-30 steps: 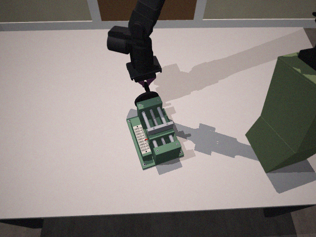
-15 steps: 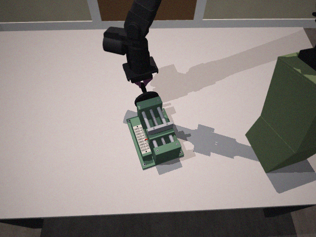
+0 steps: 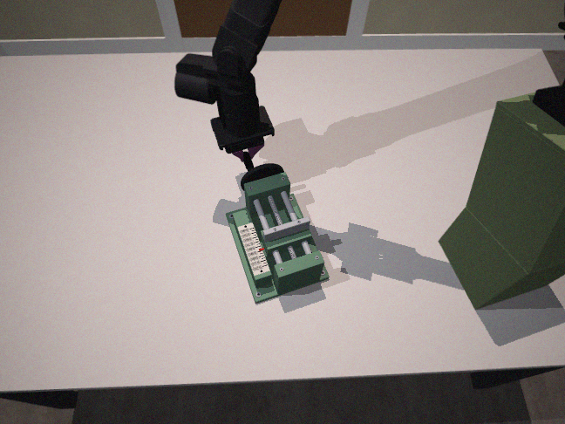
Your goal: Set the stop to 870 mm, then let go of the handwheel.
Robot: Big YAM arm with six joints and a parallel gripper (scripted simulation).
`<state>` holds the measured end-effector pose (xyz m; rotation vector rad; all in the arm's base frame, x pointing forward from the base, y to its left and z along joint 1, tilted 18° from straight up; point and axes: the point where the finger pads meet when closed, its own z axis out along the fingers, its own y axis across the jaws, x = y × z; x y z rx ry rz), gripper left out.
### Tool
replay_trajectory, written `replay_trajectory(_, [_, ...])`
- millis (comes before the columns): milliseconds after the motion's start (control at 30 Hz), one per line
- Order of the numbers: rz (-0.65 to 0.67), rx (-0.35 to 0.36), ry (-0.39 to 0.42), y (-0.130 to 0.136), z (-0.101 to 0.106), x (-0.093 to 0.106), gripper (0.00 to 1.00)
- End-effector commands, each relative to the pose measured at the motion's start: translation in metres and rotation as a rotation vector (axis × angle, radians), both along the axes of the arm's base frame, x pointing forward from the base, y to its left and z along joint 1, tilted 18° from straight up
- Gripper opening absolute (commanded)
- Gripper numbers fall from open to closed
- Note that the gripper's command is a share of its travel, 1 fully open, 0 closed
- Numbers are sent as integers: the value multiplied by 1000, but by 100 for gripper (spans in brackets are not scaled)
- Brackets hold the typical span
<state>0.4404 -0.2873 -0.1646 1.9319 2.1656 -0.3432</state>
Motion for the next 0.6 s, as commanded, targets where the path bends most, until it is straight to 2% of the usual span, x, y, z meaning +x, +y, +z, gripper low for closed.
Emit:
replay_trajectory(0, [19,-6,-39,6,4,30,6])
replay_trajectory(367, [20,-13,-51,-1,-16,44,6])
replay_trajectory(567, [21,-13,-50,-1,-18,45,6])
